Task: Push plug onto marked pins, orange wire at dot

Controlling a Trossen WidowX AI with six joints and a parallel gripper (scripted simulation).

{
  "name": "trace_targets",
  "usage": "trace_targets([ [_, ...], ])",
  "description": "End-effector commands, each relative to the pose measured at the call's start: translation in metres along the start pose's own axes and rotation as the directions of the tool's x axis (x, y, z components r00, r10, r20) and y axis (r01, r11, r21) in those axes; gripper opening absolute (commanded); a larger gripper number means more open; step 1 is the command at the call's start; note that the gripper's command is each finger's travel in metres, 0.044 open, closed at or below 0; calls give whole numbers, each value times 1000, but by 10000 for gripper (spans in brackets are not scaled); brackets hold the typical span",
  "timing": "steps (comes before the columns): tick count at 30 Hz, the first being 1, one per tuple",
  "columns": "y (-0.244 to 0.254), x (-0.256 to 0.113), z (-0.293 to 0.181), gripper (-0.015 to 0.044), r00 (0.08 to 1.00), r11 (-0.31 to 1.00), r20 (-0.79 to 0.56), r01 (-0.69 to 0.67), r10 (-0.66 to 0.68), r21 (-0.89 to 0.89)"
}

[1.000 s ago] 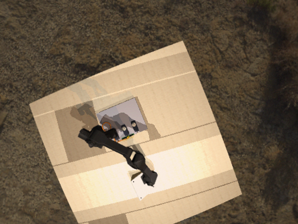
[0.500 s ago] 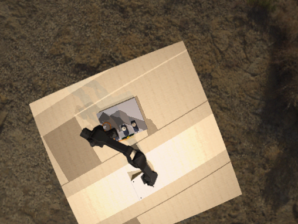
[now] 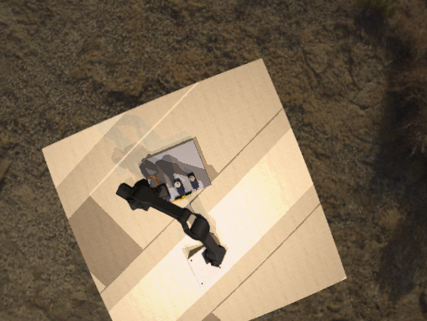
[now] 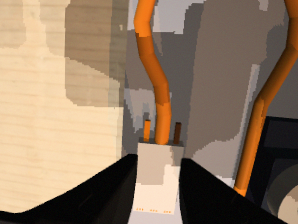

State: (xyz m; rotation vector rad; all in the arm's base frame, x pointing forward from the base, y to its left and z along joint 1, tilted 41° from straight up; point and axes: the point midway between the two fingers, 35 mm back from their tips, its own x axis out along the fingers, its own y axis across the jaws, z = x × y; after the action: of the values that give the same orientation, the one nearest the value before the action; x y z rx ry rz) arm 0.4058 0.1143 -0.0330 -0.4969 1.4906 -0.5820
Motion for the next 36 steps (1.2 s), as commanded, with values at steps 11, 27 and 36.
trace_targets([
  [11, 0, -39, 2, 0, 1000, 1000, 9, 3, -3, -21],
  [27, -13, -62, -8, 0, 1000, 960, 11, 5, -3, -282],
  [36, -28, -67, -19, 0, 1000, 827, 9, 8, -3, -562],
])
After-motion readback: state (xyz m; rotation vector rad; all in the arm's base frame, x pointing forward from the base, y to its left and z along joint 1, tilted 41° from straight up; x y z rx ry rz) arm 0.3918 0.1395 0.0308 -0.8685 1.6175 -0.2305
